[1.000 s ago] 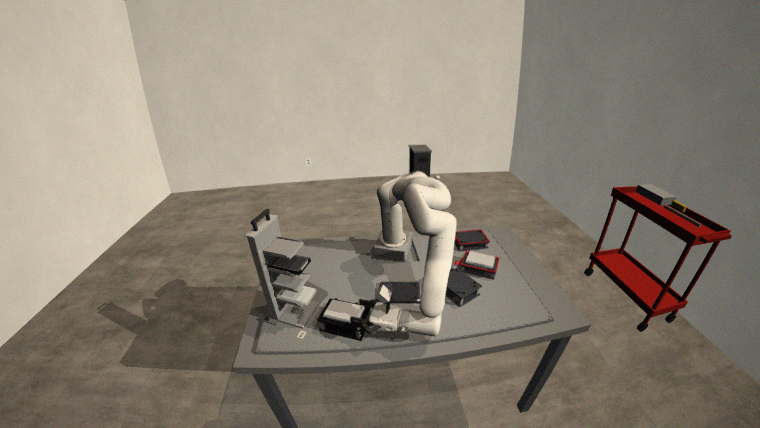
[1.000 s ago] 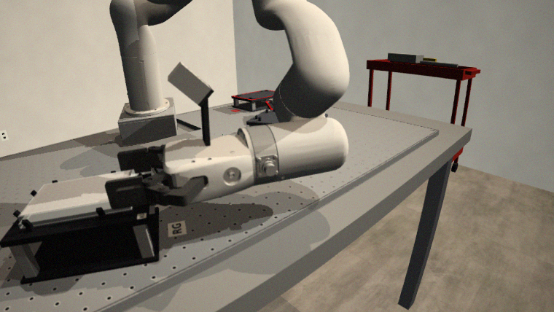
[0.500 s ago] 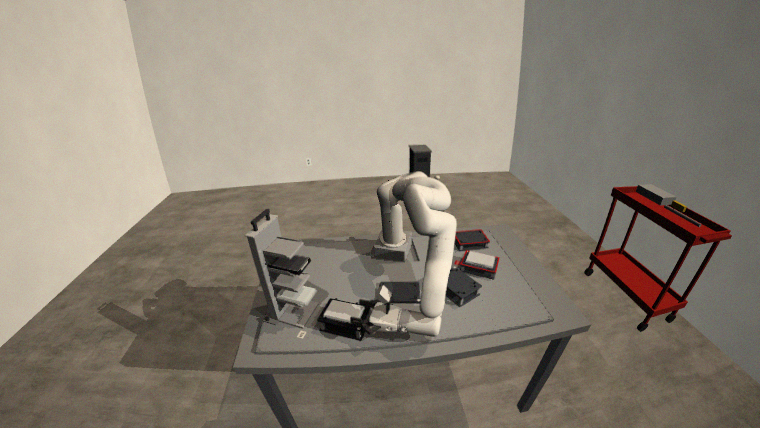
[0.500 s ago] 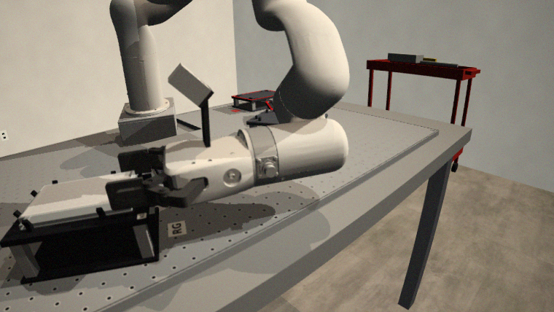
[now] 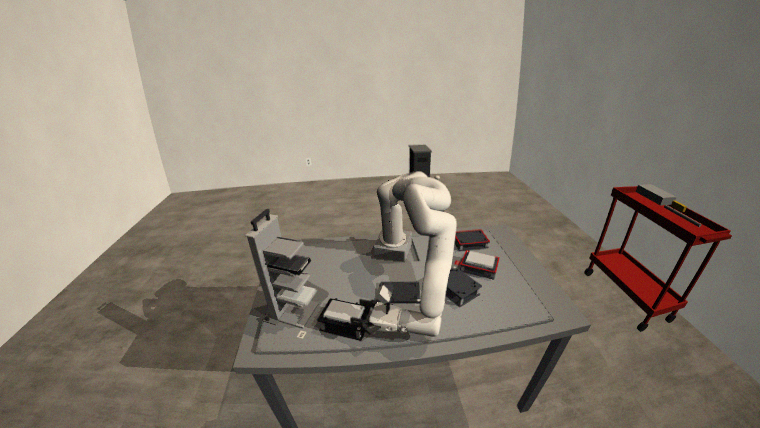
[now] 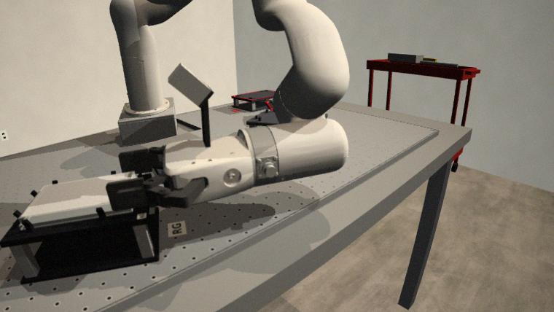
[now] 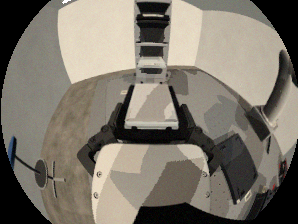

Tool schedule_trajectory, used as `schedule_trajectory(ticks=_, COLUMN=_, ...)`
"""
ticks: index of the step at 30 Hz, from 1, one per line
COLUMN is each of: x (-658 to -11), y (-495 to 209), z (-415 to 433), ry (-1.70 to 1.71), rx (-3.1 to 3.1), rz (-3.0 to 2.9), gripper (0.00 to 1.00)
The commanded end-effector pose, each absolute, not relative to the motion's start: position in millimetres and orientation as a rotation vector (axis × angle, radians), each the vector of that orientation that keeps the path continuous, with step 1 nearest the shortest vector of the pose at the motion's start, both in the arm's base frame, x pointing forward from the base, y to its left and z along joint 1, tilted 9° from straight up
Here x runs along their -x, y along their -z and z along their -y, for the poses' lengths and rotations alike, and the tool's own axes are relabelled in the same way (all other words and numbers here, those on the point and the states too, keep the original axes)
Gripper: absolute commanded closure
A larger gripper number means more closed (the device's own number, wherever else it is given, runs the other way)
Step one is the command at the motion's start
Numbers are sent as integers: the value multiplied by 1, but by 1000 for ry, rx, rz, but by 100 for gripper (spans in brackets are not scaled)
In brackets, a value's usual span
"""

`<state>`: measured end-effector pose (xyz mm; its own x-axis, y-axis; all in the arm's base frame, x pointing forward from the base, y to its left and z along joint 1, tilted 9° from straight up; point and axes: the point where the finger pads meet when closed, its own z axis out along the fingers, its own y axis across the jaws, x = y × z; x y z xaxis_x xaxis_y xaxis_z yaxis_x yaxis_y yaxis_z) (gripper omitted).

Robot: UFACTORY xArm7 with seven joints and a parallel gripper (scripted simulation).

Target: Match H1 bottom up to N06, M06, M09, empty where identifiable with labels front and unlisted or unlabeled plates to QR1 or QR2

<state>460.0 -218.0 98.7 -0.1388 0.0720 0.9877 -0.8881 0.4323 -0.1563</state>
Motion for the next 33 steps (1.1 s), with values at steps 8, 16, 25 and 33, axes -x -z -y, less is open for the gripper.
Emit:
schedule_trajectory(ticks=8, x=-461, y=-100, z=218, ry=-992, rx=-763, rz=1472, gripper=0)
schedule_trajectory(ticks=16, x=-461, y=-100, z=218, ry=-992, rx=-763, rz=1472, gripper=0)
schedule_trajectory(ticks=25, x=-461, y=-100, z=218, ry=-992, rx=-763, rz=1472, gripper=0)
schedule_trajectory(ticks=33, x=-466, y=-100, z=208, ry=-992, rx=-764, rz=1472, gripper=0)
